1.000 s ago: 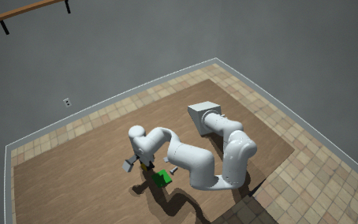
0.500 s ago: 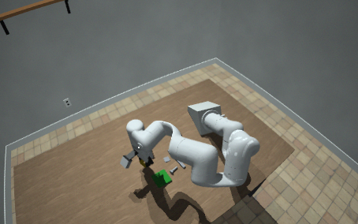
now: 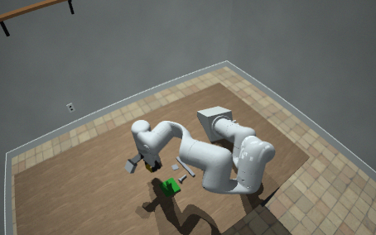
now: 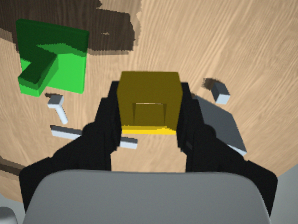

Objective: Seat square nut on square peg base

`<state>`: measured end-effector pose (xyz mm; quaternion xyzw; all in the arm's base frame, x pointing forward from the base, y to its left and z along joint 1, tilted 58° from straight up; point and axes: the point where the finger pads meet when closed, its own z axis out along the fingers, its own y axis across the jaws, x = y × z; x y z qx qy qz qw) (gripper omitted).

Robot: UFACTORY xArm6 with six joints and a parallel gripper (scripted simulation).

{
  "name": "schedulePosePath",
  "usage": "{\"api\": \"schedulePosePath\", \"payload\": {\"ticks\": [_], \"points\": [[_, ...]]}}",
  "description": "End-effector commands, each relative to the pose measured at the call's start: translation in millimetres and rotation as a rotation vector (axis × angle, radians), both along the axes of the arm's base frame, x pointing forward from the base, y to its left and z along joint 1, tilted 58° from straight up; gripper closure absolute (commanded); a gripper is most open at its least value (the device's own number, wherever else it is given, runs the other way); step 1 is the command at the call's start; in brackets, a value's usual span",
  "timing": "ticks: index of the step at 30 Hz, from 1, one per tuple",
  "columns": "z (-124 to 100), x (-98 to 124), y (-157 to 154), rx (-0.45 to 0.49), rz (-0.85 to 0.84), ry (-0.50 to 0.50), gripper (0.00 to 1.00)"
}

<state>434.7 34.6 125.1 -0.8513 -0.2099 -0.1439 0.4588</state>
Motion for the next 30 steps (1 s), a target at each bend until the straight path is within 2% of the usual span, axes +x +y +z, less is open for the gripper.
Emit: {"api": "schedulePosePath", "payload": {"ticks": [1, 4, 11, 17, 30], "points": [[3.3, -0.5, -2.7, 0.0, -0.002, 0.002, 1.0], [14.7, -5.9, 3.9, 0.002, -0.021, 0.031, 1.0], [67.2, -41.3, 39.0, 0.013, -0.119, 0.185, 1.0], [80.3, -53.8, 49.4, 0.017, -0.148, 0.232, 1.0], [81.0, -54.6, 50.0, 0.017, -0.15, 0.235, 1.0]]}}
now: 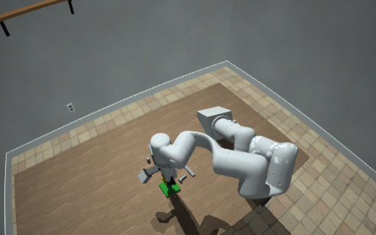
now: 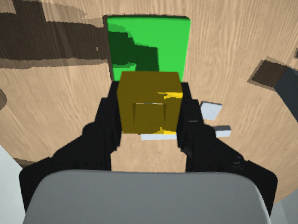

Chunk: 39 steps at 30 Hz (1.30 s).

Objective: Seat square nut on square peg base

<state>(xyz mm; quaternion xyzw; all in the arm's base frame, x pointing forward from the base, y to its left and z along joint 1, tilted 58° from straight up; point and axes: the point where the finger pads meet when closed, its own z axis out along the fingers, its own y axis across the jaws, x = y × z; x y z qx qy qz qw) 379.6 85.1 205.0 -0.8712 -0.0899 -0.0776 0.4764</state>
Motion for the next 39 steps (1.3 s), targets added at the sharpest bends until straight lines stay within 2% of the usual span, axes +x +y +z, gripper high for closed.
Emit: {"api": "schedulePosePath", "payload": {"ticks": [1, 39], "points": [[1.2, 0.5, -0.5, -0.002, -0.002, -0.002, 1.0], [-6.8, 0.9, 15.8, -0.002, -0.002, -0.001, 1.0]]}}
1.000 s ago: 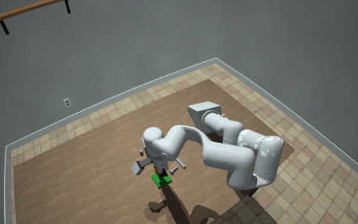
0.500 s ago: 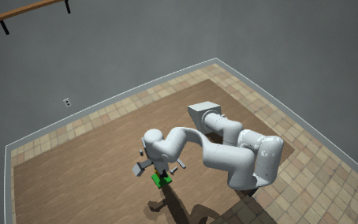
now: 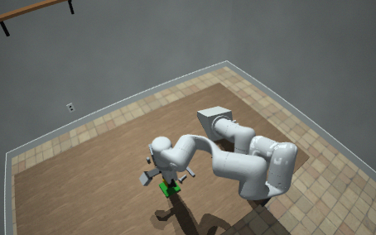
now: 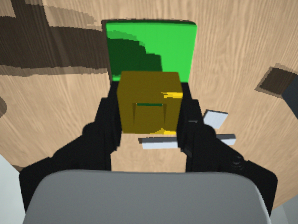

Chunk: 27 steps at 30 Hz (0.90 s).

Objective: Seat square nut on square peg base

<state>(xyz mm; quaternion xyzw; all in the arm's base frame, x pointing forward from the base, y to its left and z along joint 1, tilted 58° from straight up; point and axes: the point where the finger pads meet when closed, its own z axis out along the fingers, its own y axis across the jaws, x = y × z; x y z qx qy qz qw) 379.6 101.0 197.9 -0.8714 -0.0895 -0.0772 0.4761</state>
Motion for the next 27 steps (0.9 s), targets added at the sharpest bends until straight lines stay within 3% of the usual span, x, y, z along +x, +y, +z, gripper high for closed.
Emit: {"api": "schedulePosePath", "payload": {"ticks": [1, 14, 27], "points": [[0.2, 0.8, -0.1, -0.001, -0.002, -0.002, 1.0], [-0.9, 1.1, 1.8, -0.001, -0.002, -0.003, 1.0], [-22.3, 3.1, 35.7, -0.001, -0.002, -0.003, 1.0]]}}
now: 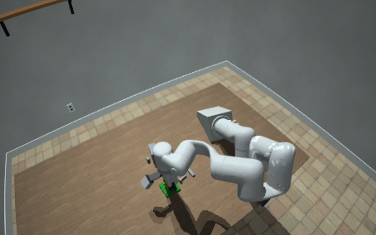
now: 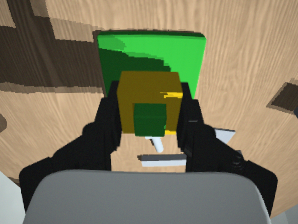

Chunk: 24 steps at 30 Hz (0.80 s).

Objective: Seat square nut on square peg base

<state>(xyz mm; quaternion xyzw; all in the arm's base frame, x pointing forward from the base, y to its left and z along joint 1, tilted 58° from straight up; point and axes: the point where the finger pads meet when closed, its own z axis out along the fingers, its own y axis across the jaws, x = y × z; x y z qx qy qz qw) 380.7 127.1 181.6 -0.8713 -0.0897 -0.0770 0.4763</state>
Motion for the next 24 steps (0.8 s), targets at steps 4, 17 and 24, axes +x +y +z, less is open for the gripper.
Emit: {"api": "schedulePosePath", "payload": {"ticks": [4, 17, 24], "points": [[-7.1, 1.9, 11.2, -0.002, -0.003, -0.003, 1.0], [-7.3, 1.9, 11.4, -0.002, -0.003, -0.003, 1.0], [-7.3, 1.9, 11.4, -0.002, -0.003, -0.003, 1.0]]}}
